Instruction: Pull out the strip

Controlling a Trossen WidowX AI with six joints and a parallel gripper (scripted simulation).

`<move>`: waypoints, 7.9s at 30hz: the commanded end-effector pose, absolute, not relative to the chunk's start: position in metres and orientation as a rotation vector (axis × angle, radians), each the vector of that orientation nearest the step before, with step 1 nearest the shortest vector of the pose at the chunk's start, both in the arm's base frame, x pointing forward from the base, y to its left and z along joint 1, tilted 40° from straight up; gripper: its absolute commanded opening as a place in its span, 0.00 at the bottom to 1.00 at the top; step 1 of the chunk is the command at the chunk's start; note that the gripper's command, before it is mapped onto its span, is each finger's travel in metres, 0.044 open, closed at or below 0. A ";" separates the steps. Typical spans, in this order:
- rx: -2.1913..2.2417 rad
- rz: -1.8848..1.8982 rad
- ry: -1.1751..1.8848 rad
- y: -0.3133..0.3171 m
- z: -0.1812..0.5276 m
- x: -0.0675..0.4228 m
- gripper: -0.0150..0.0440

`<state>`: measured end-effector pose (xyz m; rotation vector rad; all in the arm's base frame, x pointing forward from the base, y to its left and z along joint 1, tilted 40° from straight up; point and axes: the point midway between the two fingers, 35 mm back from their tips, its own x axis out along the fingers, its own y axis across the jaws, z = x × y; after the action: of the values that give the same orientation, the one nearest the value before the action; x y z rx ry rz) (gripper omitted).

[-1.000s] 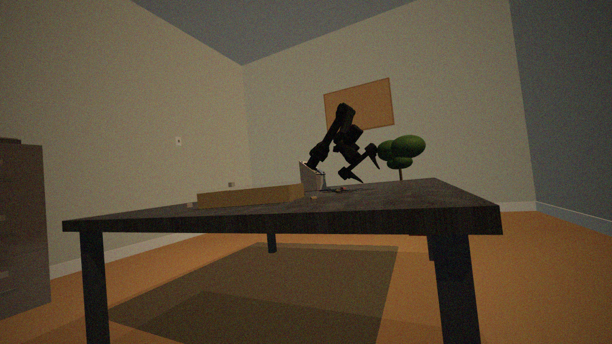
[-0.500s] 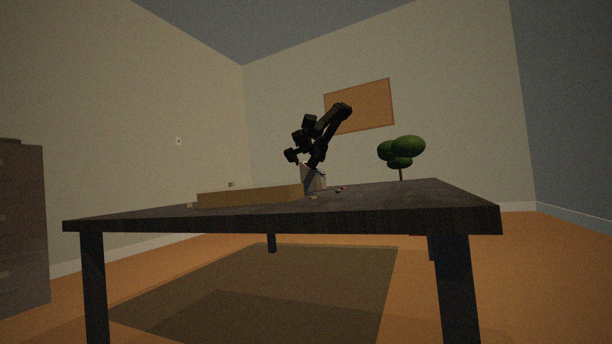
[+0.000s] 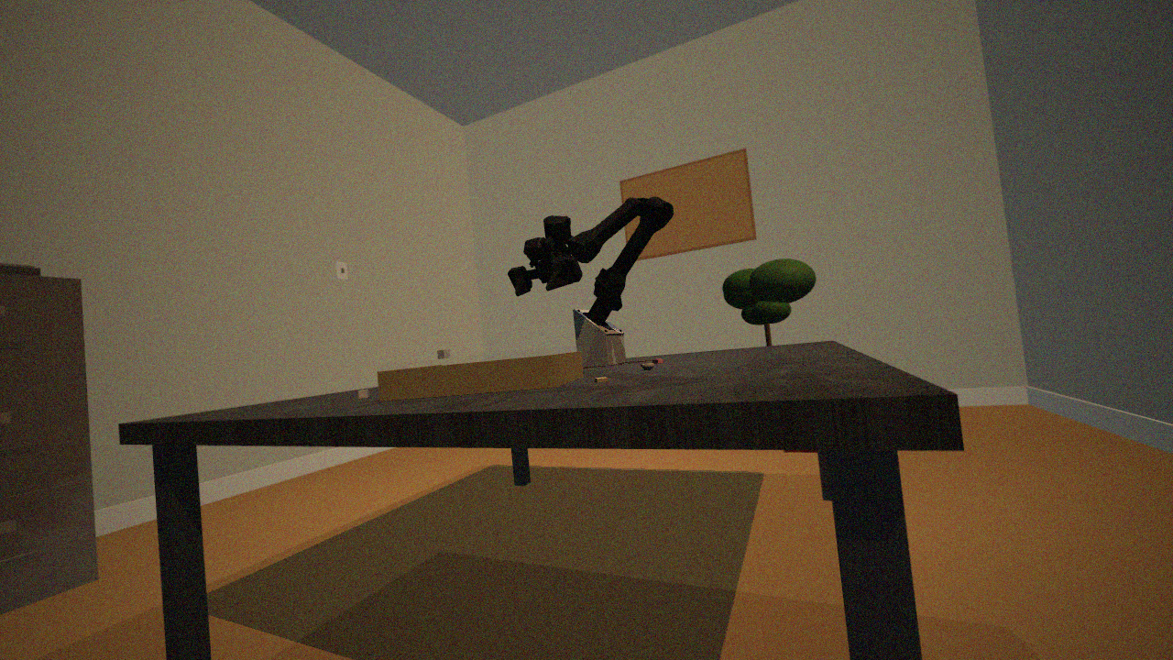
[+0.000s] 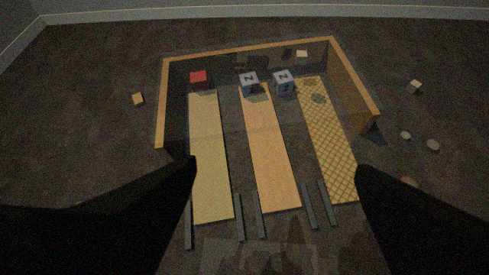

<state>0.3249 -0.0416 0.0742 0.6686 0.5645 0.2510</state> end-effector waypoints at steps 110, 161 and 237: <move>0.330 0.738 1.376 0.065 -0.068 0.404 0.25; 0.330 0.738 1.376 0.068 -0.072 0.409 0.25; 0.331 0.736 1.383 0.048 -0.095 0.312 0.25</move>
<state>0.3269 0.0452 -0.0886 0.3367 1.3525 0.7278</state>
